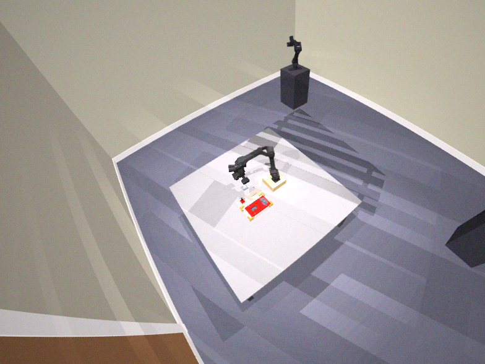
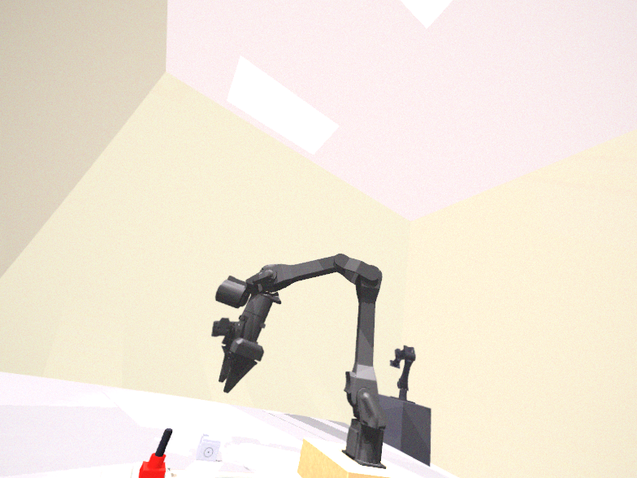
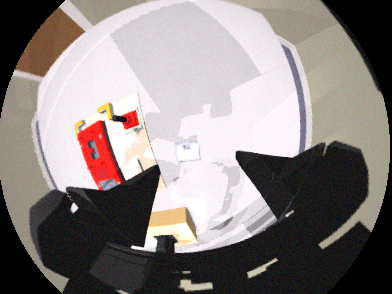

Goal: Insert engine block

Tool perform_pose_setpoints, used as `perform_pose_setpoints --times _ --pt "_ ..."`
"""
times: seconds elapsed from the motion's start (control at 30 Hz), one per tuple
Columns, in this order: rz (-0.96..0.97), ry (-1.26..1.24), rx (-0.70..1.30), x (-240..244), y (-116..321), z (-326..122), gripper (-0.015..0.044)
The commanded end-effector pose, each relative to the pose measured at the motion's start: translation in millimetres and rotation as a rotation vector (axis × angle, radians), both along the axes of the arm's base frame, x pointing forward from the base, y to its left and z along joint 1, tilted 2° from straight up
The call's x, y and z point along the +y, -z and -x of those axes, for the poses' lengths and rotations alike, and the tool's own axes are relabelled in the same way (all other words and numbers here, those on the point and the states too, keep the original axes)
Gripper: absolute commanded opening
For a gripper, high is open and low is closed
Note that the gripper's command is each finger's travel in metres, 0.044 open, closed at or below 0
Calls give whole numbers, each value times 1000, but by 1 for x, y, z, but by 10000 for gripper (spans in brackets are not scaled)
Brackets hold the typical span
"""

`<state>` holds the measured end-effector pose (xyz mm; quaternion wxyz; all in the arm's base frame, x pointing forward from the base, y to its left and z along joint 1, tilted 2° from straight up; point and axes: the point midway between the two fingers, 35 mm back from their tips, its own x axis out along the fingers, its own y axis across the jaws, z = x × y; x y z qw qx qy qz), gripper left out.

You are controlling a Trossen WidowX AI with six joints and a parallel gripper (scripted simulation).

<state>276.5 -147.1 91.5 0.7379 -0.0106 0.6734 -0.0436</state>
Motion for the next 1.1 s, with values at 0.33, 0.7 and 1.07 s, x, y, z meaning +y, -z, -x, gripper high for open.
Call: perform_pose_setpoints --times 0.33,0.7,1.07 --pt "-65 83 91 10 52 6 440" --pt "-65 83 91 6 67 6 440" --pt "-65 83 91 6 82 5 440"
